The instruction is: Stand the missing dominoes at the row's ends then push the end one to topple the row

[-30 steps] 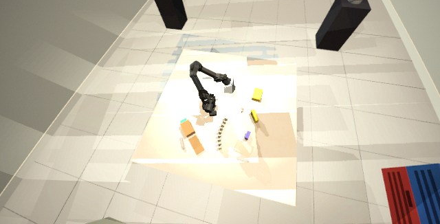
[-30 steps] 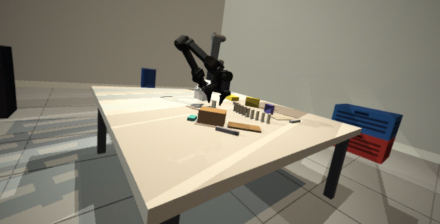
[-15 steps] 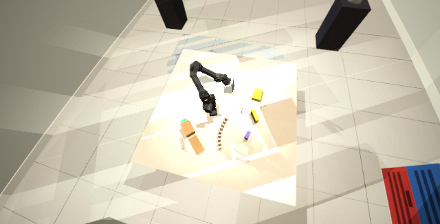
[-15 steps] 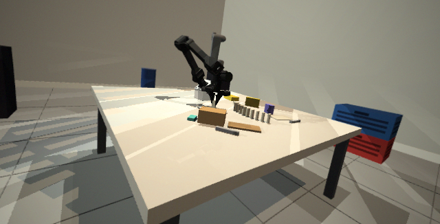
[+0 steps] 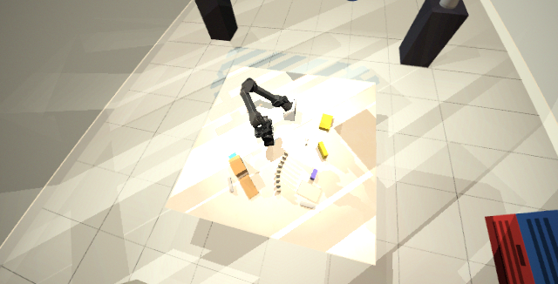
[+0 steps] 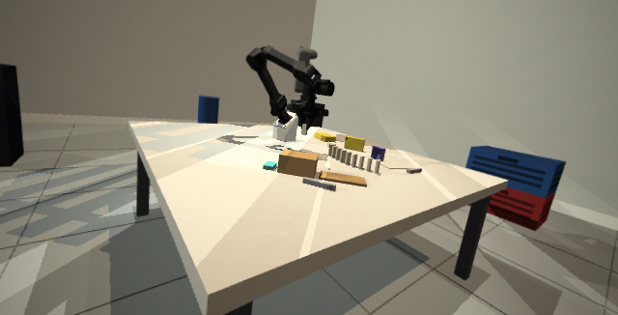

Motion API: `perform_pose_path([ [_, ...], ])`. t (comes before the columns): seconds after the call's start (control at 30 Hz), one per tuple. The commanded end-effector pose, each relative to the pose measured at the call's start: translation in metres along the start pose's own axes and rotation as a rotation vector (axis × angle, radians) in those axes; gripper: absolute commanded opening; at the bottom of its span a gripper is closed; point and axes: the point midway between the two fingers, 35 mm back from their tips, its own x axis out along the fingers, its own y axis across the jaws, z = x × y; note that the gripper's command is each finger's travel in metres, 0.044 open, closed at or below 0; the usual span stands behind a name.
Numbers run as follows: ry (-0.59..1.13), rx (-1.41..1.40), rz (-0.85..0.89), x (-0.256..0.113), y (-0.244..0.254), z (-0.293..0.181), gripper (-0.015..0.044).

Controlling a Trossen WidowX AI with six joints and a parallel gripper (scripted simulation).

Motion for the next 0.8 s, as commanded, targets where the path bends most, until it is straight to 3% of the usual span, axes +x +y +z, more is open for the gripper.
perform_pose_path([
  [0.0, -0.005, 0.011, 0.006, -0.054, -0.008, 0.002, 0.0107],
  [0.23, -0.004, -0.006, 0.007, -0.054, -0.006, 0.0, 0.0107],
  [0.57, -0.004, -0.966, 0.01, -0.055, 0.064, -0.108, 0.0107],
  [0.77, -0.006, -1.031, 0.006, -0.054, 0.067, -0.116, 0.0107],
])
